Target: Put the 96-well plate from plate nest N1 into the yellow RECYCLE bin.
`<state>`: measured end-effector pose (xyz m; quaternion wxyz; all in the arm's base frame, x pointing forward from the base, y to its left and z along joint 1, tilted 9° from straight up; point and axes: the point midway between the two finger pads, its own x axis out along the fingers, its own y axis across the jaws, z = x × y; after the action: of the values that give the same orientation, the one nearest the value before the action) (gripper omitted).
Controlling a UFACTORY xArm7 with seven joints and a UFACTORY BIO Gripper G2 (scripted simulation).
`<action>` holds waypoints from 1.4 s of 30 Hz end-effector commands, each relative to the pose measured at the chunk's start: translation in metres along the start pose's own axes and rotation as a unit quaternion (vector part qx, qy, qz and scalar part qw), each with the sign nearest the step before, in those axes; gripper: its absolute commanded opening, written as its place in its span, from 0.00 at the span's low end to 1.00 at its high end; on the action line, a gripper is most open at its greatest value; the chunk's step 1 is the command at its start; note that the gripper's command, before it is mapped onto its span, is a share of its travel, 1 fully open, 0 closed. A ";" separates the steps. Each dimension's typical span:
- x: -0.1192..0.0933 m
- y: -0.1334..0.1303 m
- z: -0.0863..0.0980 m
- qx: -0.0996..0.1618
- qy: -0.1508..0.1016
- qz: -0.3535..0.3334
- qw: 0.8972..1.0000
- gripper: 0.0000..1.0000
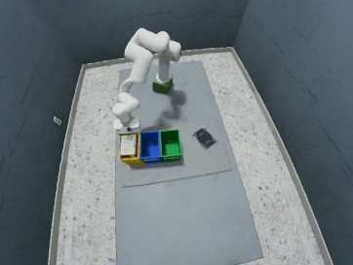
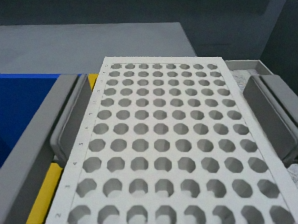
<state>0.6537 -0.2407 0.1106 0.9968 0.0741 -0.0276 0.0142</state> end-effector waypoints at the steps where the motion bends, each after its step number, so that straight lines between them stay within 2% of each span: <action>1: 0.001 -0.001 0.003 -0.001 -0.002 0.000 1.000 0.00; 23: 0.001 0.000 0.003 -0.001 -0.002 0.000 1.000 0.00; 42: 0.001 0.000 -0.026 -0.001 -0.002 0.000 1.000 0.00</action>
<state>0.6548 -0.2368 0.0877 0.9968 0.0738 -0.0279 0.0140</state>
